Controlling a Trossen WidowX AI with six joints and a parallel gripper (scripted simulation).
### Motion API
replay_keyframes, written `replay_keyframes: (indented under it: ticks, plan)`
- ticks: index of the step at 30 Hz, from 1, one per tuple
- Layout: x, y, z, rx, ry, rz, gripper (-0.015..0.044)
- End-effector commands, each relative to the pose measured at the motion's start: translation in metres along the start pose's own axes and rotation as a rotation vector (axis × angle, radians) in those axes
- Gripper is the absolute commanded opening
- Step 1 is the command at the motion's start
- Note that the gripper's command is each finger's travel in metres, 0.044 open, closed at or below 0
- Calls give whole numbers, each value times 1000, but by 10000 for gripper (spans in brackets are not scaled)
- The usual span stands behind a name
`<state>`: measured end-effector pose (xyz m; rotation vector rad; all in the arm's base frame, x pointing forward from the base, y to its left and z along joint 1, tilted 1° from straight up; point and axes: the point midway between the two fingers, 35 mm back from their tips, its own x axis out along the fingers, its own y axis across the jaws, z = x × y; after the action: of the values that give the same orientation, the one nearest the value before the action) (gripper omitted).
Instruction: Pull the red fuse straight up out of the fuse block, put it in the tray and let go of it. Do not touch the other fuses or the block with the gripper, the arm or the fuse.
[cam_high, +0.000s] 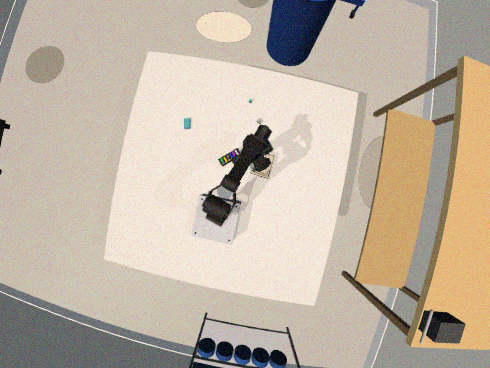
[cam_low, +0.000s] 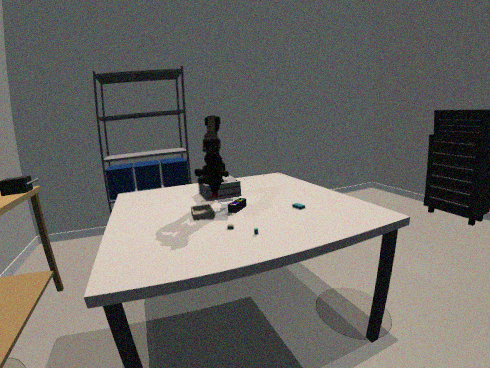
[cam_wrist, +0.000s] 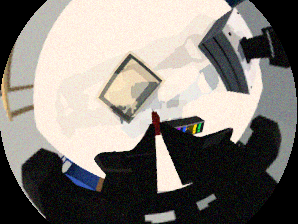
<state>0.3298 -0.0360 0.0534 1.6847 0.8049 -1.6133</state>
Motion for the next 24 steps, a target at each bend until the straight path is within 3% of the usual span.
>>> replay_keyframes:
  ticks: [1,9,24]
  plan:
    - [2,18,19,-6,-5,-5,0]
    - [2,44,55,-6,-8,-2,0]
    - [19,45,56,-6,-8,-2,0]
